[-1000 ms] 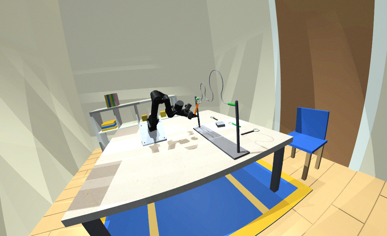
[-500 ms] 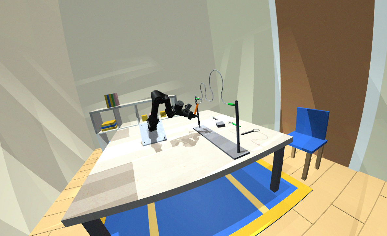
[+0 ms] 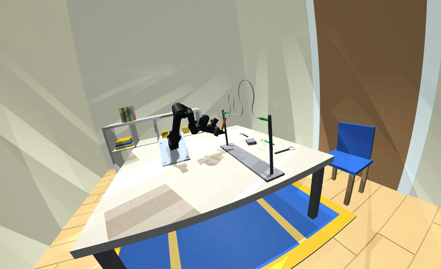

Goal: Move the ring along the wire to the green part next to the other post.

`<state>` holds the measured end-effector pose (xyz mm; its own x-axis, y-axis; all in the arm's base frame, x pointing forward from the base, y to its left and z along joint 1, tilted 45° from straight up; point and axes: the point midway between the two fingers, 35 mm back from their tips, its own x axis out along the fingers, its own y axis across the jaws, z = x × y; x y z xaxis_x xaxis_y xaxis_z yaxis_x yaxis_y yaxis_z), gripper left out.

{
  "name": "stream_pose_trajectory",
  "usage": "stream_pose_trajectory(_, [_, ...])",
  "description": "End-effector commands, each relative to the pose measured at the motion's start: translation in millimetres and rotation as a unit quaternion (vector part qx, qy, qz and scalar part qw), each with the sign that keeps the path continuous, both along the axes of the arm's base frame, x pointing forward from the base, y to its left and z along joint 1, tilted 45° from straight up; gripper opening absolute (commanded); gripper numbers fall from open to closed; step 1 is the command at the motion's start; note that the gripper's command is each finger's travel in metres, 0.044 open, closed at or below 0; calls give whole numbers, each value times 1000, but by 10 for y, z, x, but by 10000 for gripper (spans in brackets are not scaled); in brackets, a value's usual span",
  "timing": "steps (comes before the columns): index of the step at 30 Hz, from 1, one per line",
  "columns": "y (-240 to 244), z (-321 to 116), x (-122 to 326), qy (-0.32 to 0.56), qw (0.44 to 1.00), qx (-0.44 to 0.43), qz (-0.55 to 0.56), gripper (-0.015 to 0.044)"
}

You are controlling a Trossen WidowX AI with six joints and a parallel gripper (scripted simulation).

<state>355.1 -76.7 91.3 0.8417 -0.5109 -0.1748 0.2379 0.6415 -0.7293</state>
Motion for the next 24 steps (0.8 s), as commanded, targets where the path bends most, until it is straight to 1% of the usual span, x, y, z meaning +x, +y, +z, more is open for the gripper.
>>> stream_pose_trajectory(1, [0,0,0,0,1000,0,0,-97])
stream_pose_trajectory(11, [11,4,-13,0,1000,0,0,160])
stream_pose_trajectory(24, [226,68,-346,3,1000,0,2,160])
